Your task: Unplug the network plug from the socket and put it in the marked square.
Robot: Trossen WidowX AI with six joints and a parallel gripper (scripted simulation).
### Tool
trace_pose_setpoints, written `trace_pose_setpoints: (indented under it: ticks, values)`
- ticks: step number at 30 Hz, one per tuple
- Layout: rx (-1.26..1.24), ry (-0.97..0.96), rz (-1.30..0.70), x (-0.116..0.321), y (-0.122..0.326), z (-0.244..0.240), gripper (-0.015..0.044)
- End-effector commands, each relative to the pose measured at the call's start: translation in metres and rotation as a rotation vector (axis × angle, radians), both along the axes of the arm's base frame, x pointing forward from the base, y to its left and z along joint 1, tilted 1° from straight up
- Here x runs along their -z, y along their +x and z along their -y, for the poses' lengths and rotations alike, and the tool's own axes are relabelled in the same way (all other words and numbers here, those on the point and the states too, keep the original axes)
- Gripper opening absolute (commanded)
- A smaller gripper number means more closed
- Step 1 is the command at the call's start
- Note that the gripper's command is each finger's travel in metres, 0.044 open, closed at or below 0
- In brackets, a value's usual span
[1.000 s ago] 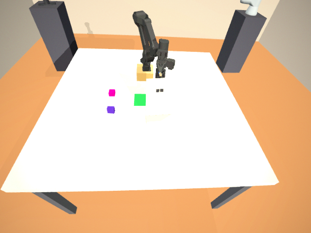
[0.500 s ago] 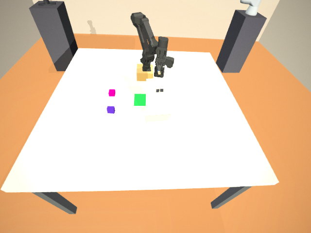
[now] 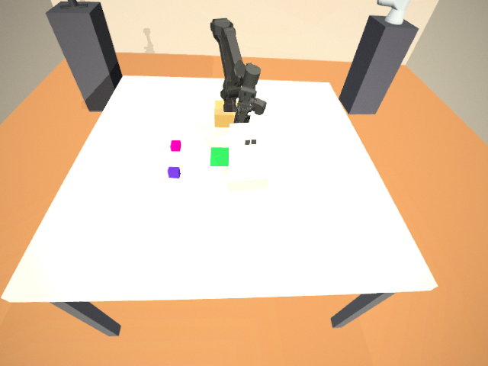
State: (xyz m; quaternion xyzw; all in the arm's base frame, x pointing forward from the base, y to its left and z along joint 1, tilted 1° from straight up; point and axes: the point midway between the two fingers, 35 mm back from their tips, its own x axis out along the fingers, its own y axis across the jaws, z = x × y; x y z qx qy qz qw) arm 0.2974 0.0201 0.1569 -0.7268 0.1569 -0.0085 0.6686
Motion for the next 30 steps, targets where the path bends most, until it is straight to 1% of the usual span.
trace_pose_setpoints:
  ticks: [1, 15, 30]
  values:
    - [0.001, 0.005, -0.059, 0.010, 0.003, 0.007, 0.0000]
    - [-0.016, 0.023, -0.311, 0.054, -0.002, 0.032, 0.0000]
    - [-0.025, 0.140, -0.570, 0.096, -0.025, 0.054, 0.0000]
